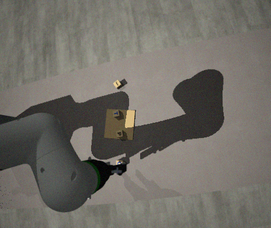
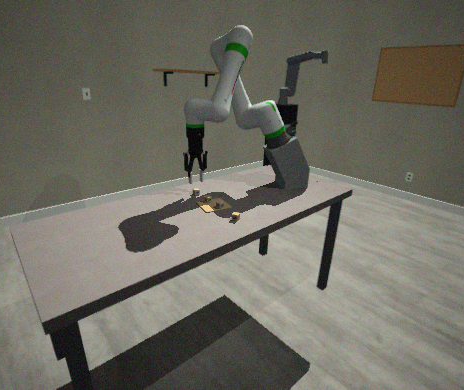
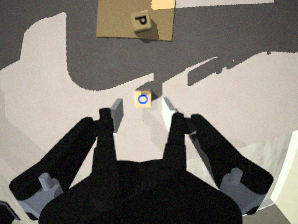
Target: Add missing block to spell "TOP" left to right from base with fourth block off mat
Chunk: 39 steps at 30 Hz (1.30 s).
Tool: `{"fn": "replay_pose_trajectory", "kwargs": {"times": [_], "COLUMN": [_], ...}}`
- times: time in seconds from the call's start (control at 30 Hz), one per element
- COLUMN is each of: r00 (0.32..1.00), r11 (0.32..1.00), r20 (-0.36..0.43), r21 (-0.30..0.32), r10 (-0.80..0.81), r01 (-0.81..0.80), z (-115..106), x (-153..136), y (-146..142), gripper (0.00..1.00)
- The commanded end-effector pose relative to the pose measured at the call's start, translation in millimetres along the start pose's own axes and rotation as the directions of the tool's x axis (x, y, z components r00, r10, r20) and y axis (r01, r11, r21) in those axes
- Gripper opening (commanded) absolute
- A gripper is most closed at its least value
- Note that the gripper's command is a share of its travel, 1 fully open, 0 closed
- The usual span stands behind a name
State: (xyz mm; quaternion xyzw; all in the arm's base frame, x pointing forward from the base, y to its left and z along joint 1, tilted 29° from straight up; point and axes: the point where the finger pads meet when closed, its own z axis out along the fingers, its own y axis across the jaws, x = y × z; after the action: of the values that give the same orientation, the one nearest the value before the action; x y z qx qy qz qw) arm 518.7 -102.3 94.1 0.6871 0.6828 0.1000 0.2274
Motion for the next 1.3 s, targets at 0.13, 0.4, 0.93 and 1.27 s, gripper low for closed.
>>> {"fn": "replay_pose_trajectory", "kwargs": {"times": [0.13,0.4,0.93,1.27], "r00": [1.0,1.0,1.0,1.0], "r11": [1.0,1.0,1.0,1.0], "r20": [0.0,0.0,0.0,0.0], "r21": [-0.001,-0.001,-0.001,-0.001], "r10": [0.0,0.0,0.0,0.0], "r01": [0.0,0.0,0.0,0.0], "z": [11,20,29,29], "x": [0,1,1,1], "y": [0,0,0,0], "gripper": [0.4,0.4,0.4,0.4]}}
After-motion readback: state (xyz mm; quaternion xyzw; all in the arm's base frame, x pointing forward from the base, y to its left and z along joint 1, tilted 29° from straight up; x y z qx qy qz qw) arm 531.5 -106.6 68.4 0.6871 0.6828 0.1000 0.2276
